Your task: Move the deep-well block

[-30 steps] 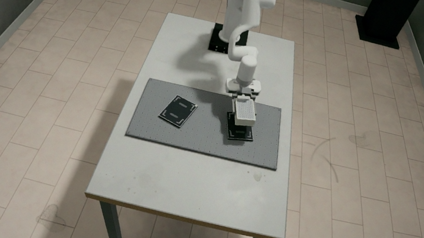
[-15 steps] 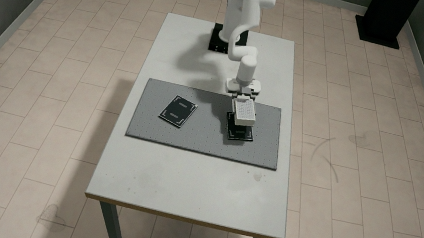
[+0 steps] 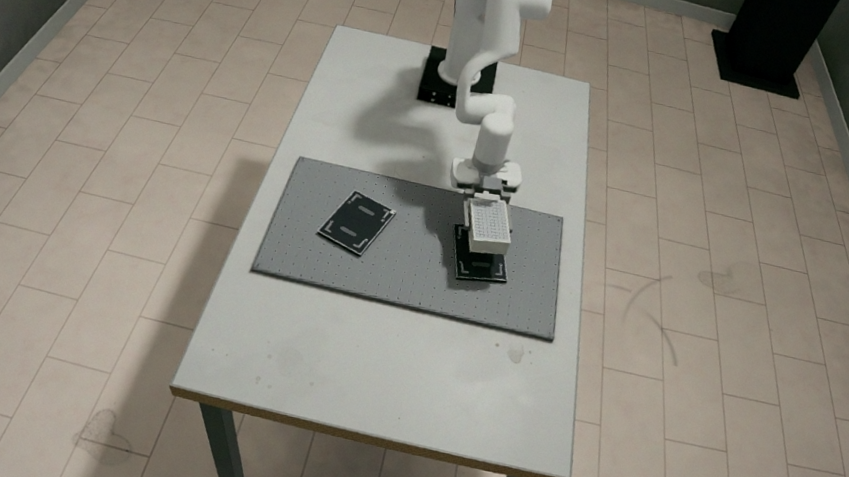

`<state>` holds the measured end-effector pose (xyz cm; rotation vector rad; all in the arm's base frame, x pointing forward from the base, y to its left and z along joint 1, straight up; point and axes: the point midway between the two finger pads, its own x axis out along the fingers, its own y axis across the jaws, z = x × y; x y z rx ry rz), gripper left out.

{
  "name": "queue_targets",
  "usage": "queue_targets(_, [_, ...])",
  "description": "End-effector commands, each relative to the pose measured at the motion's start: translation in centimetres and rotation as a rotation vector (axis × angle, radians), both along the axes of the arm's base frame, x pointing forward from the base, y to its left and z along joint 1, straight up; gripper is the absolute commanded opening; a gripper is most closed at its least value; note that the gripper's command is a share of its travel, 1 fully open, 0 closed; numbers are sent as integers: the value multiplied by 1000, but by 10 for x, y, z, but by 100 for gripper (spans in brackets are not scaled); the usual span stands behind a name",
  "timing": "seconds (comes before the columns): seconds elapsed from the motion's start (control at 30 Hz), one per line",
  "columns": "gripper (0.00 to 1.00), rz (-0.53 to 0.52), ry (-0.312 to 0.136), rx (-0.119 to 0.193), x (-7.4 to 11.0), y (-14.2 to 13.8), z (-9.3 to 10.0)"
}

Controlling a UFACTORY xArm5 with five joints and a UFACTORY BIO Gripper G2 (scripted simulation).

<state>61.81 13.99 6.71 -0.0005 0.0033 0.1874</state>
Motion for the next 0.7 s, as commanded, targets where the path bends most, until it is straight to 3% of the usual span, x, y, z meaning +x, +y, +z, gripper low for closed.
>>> queue_targets(0.0, [0,0,-6,-1,1,0,-3])
queue_targets(0.67, [0,0,-6,-1,2,0,-33])
